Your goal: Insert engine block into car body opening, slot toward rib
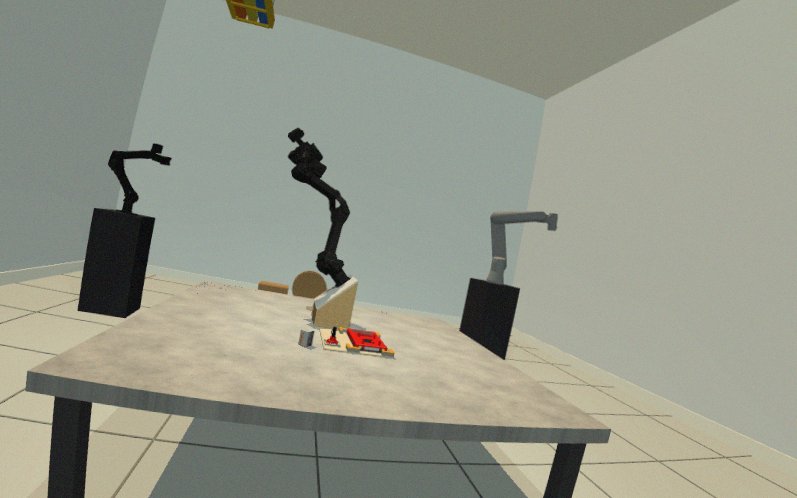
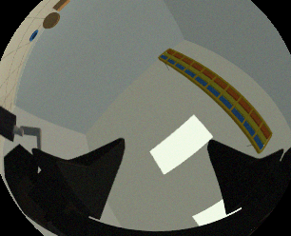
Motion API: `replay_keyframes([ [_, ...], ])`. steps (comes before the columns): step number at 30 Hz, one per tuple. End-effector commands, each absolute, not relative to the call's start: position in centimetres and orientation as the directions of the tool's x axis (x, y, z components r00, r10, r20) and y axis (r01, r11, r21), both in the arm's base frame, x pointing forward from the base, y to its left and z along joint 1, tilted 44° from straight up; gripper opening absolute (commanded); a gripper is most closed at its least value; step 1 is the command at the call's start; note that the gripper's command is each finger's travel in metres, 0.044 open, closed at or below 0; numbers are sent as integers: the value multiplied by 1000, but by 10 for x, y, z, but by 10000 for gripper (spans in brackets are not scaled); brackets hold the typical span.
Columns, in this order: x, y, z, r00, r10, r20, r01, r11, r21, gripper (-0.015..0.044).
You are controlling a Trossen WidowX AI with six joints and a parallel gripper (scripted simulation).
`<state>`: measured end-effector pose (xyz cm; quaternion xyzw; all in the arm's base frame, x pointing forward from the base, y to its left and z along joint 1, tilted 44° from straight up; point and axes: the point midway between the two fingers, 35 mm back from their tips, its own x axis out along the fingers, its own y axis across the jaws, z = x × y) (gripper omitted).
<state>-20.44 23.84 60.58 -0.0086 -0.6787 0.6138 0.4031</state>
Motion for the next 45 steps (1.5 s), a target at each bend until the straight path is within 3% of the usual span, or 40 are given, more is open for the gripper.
replay_keyframes([
  [1, -204, 238, 606, -675, 507, 537, -483, 246, -840, 426],
  [21, -165, 141, 666, -598, 290, 747, -520, 569, -637, 440],
  [45, -63, -1, 715, -348, -76, 934, -558, 818, -141, 440],
])
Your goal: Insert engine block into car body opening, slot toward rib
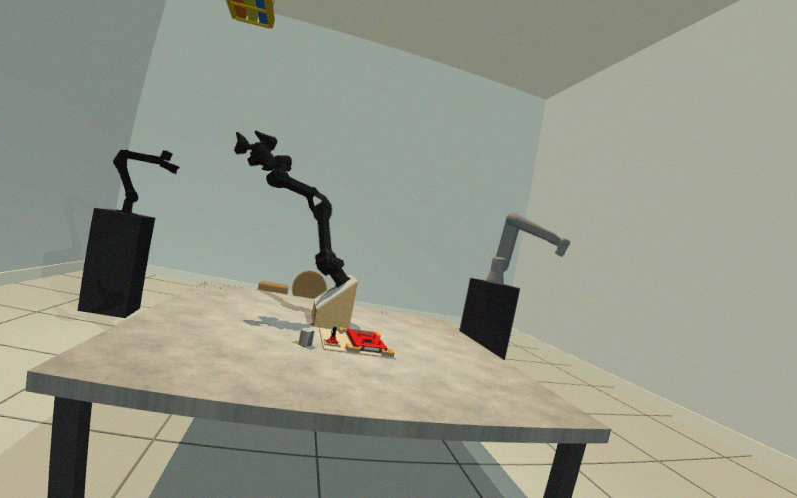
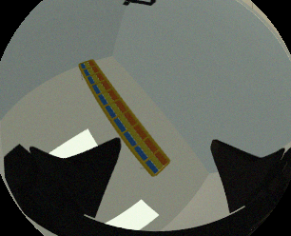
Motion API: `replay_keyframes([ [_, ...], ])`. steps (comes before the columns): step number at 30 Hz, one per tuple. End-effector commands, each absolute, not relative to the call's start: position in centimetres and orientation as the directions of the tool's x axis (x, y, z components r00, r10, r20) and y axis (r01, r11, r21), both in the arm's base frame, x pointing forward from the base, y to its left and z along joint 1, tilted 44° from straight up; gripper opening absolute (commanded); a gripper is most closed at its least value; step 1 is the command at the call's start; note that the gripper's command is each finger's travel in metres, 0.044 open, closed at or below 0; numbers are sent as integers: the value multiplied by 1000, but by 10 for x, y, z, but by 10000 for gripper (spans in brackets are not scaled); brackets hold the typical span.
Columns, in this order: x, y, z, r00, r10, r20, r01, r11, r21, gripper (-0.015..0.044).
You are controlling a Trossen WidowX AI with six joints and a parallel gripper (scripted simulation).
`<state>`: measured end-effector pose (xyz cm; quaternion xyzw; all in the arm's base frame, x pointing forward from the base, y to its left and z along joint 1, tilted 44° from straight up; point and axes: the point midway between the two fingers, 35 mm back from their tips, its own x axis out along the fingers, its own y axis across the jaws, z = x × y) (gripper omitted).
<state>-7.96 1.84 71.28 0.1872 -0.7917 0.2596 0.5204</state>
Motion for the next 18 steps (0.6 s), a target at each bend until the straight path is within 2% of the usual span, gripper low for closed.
replay_keyframes([
  [1, -58, -6, 716, -335, -92, 938, -552, 826, -116, 440],
  [6, -32, -34, 719, -268, -172, 948, -518, 856, 9, 440],
  [18, 7, -59, 716, -144, -240, 960, -512, 848, 135, 440],
])
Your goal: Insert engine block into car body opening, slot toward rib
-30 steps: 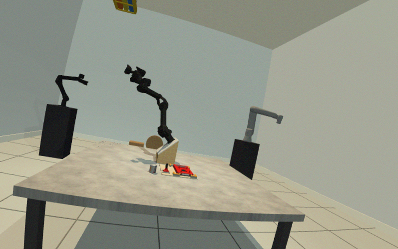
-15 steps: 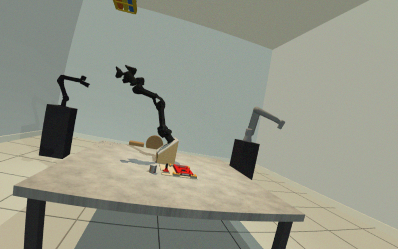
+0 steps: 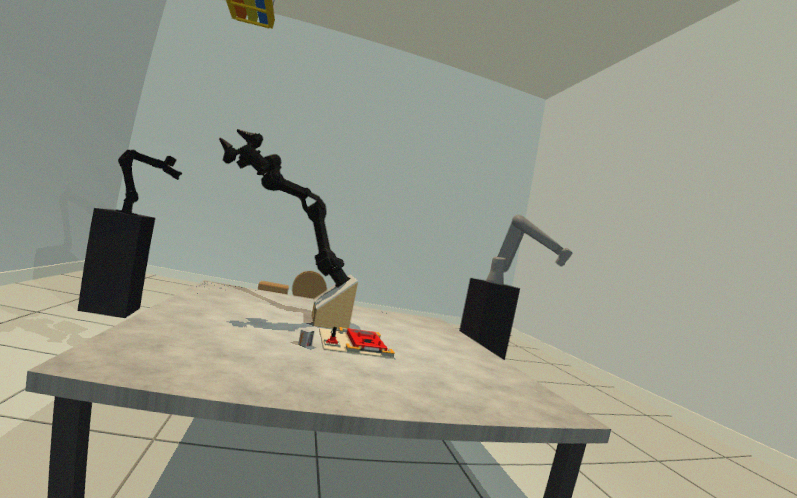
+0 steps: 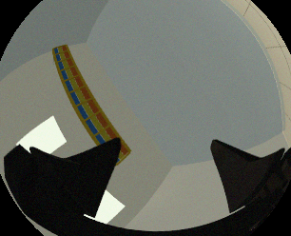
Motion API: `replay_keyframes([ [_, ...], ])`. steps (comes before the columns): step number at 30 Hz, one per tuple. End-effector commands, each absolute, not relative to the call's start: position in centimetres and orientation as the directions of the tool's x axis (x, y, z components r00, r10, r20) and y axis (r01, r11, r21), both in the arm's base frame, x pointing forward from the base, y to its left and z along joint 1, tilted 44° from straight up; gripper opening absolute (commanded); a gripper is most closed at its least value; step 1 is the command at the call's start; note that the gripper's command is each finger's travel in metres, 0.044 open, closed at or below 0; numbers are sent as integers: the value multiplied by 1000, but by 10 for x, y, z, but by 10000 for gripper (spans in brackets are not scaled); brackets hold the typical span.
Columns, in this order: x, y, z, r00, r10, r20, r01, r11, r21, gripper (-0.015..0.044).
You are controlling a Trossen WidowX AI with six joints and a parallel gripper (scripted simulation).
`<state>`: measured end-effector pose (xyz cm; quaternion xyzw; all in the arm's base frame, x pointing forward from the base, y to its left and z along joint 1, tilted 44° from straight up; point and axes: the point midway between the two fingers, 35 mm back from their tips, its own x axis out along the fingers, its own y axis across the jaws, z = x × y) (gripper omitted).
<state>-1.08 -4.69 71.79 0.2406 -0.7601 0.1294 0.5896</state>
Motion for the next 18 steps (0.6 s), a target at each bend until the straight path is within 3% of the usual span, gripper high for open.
replay_keyframes([
  [1, 11, -62, 715, -133, -247, 960, -515, 845, 146, 440],
  [18, 104, -114, 697, 99, -391, 915, -452, 801, 392, 440],
])
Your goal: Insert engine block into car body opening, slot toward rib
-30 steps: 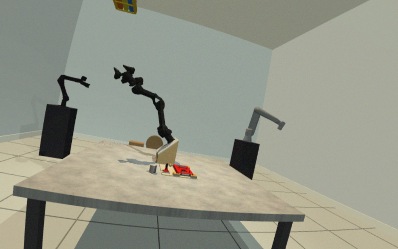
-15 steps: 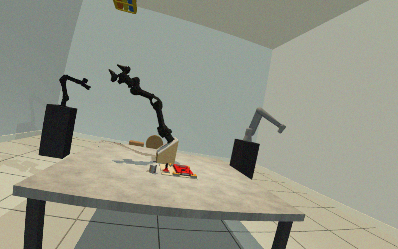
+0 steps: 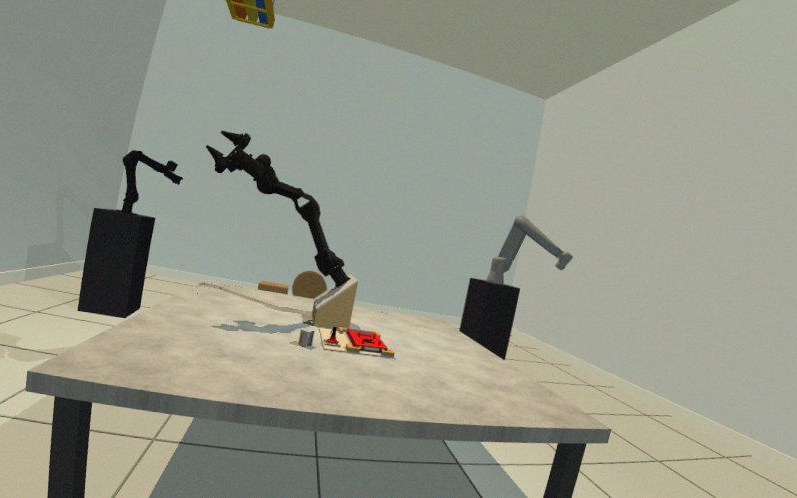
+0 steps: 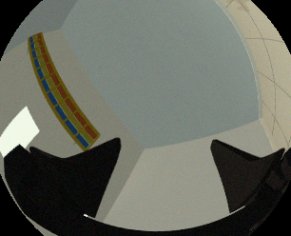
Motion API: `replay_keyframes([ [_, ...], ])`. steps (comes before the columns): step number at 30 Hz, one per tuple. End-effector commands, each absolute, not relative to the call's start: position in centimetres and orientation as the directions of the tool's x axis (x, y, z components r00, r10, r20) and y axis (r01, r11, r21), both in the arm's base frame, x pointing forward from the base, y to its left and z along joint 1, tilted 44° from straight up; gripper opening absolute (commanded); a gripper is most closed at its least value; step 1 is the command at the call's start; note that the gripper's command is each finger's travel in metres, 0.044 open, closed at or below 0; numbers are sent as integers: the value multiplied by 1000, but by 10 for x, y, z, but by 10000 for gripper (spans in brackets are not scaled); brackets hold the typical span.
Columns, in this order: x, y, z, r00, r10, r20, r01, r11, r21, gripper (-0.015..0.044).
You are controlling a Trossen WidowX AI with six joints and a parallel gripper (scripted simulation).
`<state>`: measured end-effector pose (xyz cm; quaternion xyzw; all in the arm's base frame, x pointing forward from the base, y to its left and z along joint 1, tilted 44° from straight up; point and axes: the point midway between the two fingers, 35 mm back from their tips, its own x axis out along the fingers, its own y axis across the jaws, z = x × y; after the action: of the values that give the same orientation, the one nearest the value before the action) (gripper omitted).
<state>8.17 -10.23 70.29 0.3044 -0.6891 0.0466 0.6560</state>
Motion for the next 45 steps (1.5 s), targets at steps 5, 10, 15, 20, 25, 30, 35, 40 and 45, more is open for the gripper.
replay_keyframes([
  [5, 120, -117, 690, 148, -406, 902, -446, 786, 428, 440],
  [10, 136, -119, 684, 194, -420, 886, -433, 774, 462, 440],
  [15, 164, -131, 673, 266, -461, 847, -350, 772, 530, 440],
  [20, 195, -142, 659, 343, -499, 796, -252, 767, 590, 440],
  [25, 224, -150, 641, 393, -520, 758, -196, 758, 622, 440],
  [30, 247, -157, 626, 441, -543, 714, -122, 753, 647, 440],
  [35, 276, -165, 605, 506, -572, 645, -17, 742, 671, 440],
  [40, 304, -172, 580, 568, -597, 567, 93, 731, 676, 440],
  [45, 330, -176, 557, 623, -615, 484, 213, 728, 651, 440],
])
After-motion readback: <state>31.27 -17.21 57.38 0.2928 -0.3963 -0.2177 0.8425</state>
